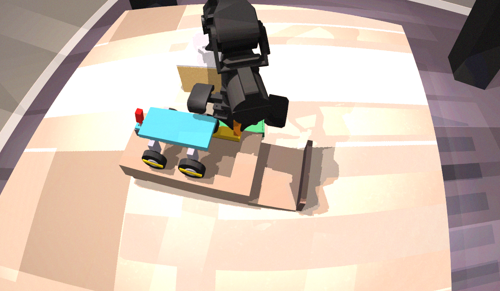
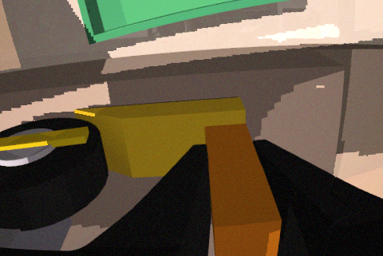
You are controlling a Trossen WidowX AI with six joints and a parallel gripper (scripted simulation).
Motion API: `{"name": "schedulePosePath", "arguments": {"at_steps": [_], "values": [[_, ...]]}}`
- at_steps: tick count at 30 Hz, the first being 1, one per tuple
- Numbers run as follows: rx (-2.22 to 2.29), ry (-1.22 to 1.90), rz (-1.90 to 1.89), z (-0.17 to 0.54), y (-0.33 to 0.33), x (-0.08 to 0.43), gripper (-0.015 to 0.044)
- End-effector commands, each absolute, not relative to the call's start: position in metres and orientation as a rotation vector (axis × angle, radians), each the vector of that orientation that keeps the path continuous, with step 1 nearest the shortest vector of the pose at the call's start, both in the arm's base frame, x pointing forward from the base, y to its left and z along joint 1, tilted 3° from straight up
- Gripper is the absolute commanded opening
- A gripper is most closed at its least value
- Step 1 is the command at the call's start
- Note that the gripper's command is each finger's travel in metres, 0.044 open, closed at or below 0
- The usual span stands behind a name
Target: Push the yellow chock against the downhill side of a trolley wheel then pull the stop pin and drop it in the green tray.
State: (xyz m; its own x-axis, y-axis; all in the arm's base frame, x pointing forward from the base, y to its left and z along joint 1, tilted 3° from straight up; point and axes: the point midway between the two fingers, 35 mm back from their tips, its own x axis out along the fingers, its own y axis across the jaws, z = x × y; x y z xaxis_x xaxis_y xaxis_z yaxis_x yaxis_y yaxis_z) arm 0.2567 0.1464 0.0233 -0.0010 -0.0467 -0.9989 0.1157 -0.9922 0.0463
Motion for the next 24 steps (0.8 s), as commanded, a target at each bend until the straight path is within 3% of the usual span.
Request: {"name": "schedulePosePath", "arguments": {"at_steps": [1,10,17,24], "values": [[2.139,0.071,-2.135,0.024,0.141,0.257,0.0],[2.136,0.076,-2.144,0.023,0.146,0.257,0.0],[2.136,0.076,-2.144,0.023,0.146,0.257,0.0184],[2.139,0.073,-2.138,0.038,0.148,0.256,0.019]]}}
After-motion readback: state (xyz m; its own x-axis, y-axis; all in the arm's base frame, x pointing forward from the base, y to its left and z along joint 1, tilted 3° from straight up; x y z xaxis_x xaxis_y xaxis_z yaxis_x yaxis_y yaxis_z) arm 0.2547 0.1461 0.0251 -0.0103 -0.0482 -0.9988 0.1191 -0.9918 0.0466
